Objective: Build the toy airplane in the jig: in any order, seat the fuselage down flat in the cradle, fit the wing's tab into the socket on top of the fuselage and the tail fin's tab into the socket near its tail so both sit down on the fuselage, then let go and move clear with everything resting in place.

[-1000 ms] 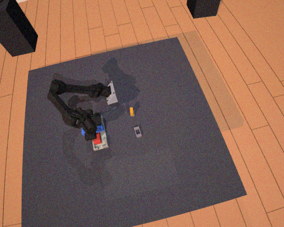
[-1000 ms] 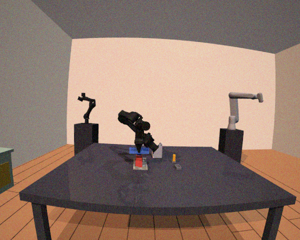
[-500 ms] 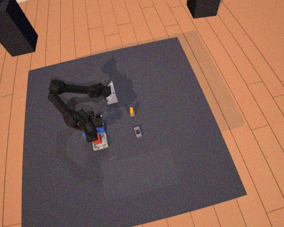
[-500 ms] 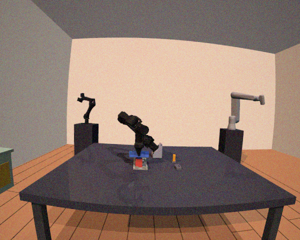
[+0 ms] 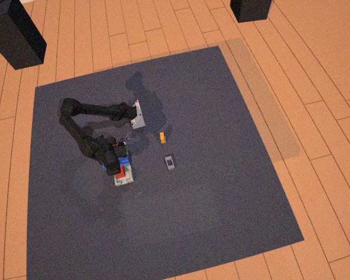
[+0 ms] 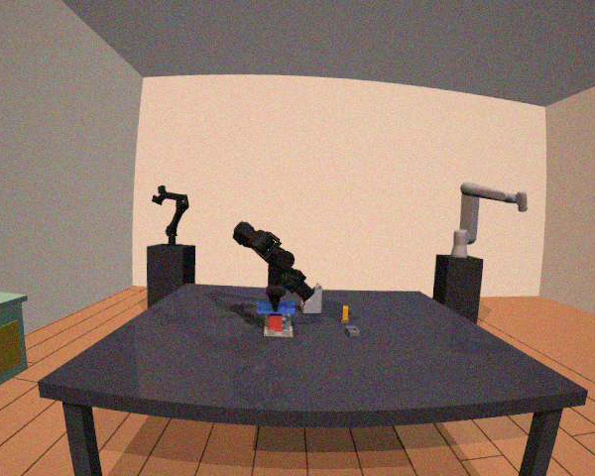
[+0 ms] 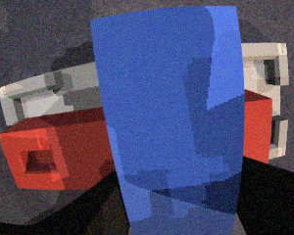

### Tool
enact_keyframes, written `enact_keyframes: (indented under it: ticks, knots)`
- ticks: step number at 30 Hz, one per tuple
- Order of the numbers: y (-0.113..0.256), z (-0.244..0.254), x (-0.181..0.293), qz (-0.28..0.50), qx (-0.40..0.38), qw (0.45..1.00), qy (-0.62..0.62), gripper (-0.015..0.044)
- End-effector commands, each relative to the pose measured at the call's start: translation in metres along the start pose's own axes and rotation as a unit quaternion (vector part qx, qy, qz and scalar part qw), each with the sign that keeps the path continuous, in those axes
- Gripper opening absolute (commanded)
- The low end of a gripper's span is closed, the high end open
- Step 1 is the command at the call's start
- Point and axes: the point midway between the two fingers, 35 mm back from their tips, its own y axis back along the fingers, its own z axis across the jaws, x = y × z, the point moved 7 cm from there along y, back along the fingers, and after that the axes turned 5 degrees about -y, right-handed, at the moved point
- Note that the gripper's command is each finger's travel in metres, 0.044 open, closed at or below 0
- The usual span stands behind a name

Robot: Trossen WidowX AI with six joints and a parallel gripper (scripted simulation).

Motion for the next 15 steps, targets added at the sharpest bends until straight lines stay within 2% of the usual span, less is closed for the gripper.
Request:
enact_keyframes:
  ticks: [1, 15]
  knots:
    - [0.0003, -0.0001, 0.0001, 0.000, 0.000, 1.000, -0.001, 0.0030]
    - [0.0003, -0.0001, 0.0001, 0.000, 0.000, 1.000, -0.001, 0.0398]
